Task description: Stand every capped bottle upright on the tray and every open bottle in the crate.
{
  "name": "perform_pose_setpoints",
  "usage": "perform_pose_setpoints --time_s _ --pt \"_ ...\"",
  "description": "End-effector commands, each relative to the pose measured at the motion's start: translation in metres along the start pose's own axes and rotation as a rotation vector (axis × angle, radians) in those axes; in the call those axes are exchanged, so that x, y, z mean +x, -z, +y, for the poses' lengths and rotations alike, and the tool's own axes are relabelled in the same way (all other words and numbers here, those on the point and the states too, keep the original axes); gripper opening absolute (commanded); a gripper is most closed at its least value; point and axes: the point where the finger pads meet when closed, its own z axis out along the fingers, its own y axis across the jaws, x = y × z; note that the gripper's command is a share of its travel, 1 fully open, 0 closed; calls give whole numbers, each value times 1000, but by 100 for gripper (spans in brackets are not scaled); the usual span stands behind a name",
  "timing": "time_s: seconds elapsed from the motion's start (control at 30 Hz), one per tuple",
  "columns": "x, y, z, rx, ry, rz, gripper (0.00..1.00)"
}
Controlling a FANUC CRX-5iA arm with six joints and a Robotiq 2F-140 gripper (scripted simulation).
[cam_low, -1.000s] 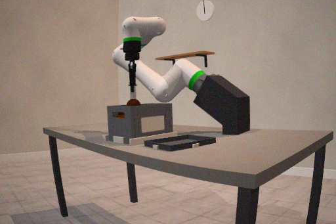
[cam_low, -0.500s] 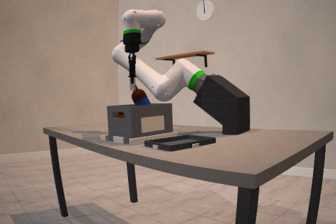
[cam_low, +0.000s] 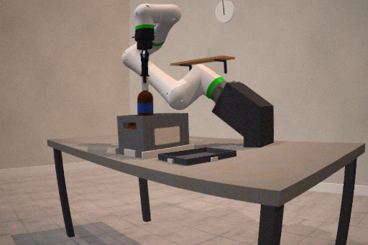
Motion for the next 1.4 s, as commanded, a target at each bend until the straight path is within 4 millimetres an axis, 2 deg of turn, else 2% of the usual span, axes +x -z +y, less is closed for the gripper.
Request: perform_pose_setpoints --time_s 0.0,0.37,1.37 --pt "0 5 0 0 0 0 0" --pt "0 22 0 0 0 0 0" --pt "78 22 8 0 0 0 0"
